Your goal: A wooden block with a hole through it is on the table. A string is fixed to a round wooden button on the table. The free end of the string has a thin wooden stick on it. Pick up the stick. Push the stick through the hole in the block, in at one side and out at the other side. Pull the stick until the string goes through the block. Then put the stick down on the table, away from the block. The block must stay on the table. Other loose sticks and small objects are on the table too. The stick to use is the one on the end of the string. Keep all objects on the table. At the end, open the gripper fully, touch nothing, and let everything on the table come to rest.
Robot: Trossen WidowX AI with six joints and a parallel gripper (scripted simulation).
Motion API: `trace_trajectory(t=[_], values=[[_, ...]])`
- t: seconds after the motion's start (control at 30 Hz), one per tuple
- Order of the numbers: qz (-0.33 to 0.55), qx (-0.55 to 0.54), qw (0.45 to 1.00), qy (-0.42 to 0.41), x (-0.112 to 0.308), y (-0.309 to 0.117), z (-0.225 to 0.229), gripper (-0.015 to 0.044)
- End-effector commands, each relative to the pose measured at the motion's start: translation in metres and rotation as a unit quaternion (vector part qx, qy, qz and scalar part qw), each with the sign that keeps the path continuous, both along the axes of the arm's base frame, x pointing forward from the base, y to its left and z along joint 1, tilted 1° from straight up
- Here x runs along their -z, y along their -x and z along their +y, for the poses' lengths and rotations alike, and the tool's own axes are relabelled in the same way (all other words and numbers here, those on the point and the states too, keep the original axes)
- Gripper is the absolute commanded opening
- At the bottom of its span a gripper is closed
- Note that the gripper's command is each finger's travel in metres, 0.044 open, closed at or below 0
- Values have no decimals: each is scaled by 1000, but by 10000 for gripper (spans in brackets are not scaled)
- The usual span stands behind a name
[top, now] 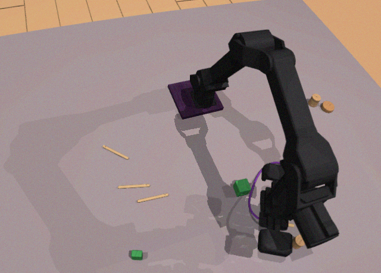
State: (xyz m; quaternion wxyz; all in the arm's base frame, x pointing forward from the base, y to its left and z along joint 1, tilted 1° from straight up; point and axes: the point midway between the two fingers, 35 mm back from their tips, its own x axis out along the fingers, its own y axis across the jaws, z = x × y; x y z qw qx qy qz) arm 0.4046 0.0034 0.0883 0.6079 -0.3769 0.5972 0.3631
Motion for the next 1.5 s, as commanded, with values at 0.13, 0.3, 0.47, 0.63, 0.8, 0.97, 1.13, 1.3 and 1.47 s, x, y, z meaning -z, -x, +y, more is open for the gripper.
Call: trace_trajectory(t=[0.13,0.3,0.47,0.63,0.8,0.97,1.13,1.3,1.47], values=[[0,-153,988,5,0,1,7,0],[0,-243,970,7,0,1,11,0],[1,-332,943,9,0,2,14,0],[2,-417,909,11,0,3,18,0],[2,-498,867,13,0,4,22,0],[3,-576,817,16,0,5,26,0],[3,-649,761,18,1,5,30,0],[4,-716,698,20,1,6,34,0],[4,-777,629,22,1,7,38,0]])
